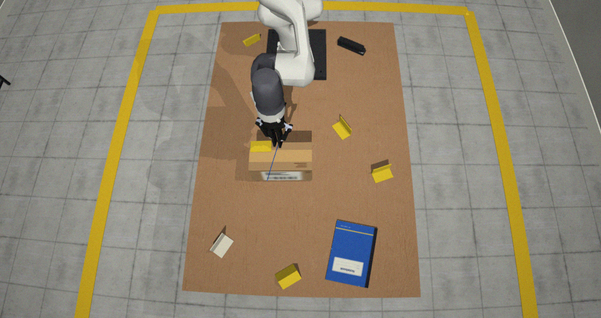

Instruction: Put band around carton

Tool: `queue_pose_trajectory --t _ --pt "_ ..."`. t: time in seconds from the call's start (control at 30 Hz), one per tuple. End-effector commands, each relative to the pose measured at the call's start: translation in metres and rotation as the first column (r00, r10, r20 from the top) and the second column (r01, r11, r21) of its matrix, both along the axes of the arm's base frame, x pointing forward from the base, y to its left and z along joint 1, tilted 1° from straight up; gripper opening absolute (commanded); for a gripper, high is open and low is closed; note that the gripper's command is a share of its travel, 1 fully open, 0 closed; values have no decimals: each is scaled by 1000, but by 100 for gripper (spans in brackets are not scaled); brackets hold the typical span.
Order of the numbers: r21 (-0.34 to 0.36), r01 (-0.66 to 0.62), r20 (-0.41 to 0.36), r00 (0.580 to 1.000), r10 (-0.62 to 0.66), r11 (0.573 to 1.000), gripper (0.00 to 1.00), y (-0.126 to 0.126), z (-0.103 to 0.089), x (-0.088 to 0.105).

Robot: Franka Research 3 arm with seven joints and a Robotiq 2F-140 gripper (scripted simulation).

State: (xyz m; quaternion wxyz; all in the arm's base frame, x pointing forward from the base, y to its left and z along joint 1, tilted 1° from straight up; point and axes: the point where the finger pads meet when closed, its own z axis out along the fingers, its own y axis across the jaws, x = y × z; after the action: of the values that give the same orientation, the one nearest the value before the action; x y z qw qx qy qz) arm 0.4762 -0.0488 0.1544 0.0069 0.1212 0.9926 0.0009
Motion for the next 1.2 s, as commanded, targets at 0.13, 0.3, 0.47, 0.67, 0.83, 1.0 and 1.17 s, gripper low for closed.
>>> queue_pose_trajectory --t 0.13,0.3,0.47,0.67,0.83,1.0,1.17 --pt "1 2 -1 1000 -2 1000 18 0 -2 0" --pt "1 2 -1 1000 -2 1000 18 0 -2 0" --pt "1 2 -1 1000 -2 1000 18 0 -3 0" --pt "1 2 -1 1000 -2 1000 18 0 -4 0" --pt "1 2 -1 1000 -2 1000 18 0 -5 0" --pt "1 2 -1 1000 -2 1000 18 0 -5 0" --pt "1 2 -1 1000 -2 1000 18 0 -6 0"
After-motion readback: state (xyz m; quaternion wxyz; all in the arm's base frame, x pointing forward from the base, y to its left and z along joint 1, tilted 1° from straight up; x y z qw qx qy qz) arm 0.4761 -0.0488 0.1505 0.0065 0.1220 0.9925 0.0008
